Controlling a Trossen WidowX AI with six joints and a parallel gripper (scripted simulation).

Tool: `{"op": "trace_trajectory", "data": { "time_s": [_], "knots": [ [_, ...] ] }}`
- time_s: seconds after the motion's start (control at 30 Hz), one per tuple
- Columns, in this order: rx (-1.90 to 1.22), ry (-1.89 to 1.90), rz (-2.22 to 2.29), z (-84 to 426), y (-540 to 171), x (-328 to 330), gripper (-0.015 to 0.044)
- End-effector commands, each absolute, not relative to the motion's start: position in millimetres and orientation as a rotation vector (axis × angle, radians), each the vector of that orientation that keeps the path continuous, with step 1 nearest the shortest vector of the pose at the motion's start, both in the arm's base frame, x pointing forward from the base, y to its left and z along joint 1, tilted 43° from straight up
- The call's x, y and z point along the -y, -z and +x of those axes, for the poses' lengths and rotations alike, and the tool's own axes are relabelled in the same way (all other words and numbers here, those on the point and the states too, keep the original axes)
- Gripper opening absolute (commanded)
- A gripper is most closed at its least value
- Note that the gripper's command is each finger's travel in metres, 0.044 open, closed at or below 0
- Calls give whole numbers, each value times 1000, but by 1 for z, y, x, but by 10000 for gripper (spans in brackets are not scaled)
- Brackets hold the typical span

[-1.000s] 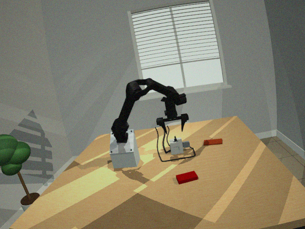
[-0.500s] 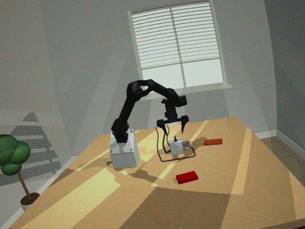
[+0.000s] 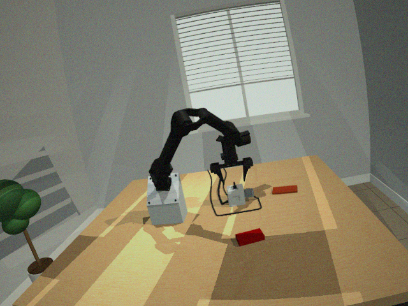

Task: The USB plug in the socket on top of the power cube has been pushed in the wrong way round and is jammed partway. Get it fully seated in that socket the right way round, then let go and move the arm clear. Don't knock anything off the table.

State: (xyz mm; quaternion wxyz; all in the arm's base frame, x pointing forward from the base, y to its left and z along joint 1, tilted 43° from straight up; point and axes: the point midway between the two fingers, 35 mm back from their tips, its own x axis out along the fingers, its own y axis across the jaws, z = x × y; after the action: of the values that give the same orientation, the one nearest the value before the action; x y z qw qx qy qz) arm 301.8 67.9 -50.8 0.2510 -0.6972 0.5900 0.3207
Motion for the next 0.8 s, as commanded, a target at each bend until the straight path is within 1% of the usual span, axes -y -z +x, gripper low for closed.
{"op": "trace_trajectory", "data": {
  "time_s": [0.0,0.03,0.6,0.77],
  "knots": [
    [-1607,-873,-1904,302,53,-65,440],
    [-1607,-873,-1904,302,53,-65,440],
    [-1607,-873,-1897,302,52,-67,0],
    [-1607,-873,-1897,302,52,-67,0]
  ]
}}
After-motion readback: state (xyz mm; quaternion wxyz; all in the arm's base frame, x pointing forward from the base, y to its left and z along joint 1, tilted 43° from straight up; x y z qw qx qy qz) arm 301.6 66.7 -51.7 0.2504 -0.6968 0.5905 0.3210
